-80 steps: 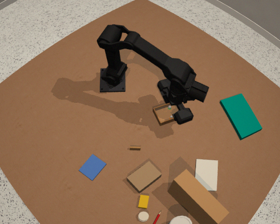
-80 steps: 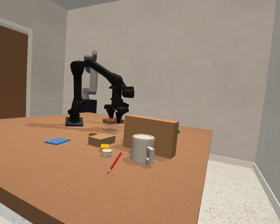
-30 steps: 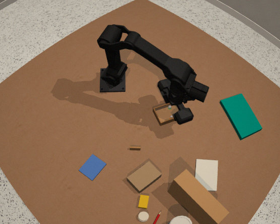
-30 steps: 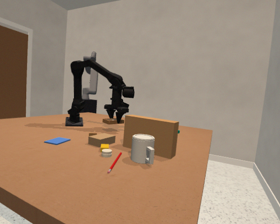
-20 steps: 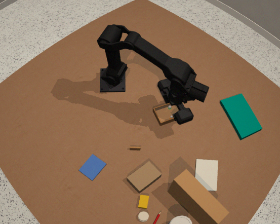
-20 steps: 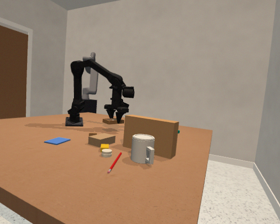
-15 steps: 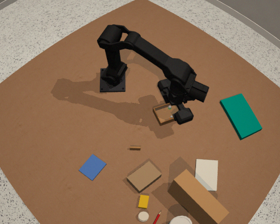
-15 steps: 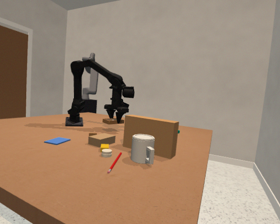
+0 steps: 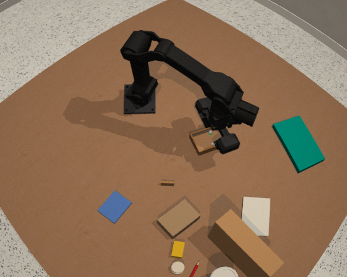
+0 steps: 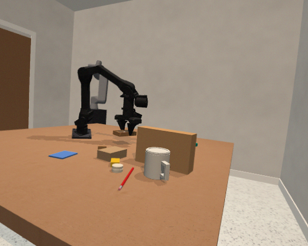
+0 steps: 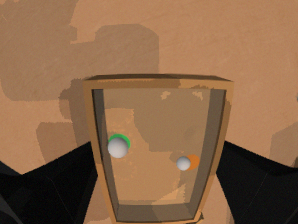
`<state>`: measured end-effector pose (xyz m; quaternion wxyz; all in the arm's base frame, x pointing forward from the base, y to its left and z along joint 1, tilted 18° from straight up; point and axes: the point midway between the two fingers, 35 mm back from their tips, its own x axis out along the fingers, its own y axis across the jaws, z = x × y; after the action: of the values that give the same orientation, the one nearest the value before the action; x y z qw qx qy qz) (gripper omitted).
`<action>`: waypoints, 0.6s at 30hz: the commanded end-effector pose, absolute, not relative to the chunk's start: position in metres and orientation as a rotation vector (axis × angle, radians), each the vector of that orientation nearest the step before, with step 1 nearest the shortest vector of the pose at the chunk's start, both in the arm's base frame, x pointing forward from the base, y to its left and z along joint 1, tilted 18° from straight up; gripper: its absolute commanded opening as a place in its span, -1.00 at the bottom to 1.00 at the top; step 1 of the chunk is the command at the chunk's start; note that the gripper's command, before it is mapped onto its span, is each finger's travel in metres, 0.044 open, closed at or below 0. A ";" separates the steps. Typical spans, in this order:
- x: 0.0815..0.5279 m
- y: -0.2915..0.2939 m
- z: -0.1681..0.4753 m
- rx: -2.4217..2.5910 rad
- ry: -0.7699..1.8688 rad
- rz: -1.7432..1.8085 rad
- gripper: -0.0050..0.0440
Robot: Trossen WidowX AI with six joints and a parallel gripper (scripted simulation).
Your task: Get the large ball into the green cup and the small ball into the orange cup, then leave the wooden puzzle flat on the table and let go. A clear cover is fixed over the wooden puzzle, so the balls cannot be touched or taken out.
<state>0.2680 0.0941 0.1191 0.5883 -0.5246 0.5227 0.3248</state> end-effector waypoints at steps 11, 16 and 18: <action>0.268 0.095 0.119 -1.226 1.224 0.757 -0.80; 0.268 0.095 0.119 -1.226 1.224 0.757 -0.80; 0.268 0.095 0.119 -1.226 1.224 0.757 -0.80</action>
<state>0.2677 0.0950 0.1188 0.5859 -0.5255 0.5235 0.3264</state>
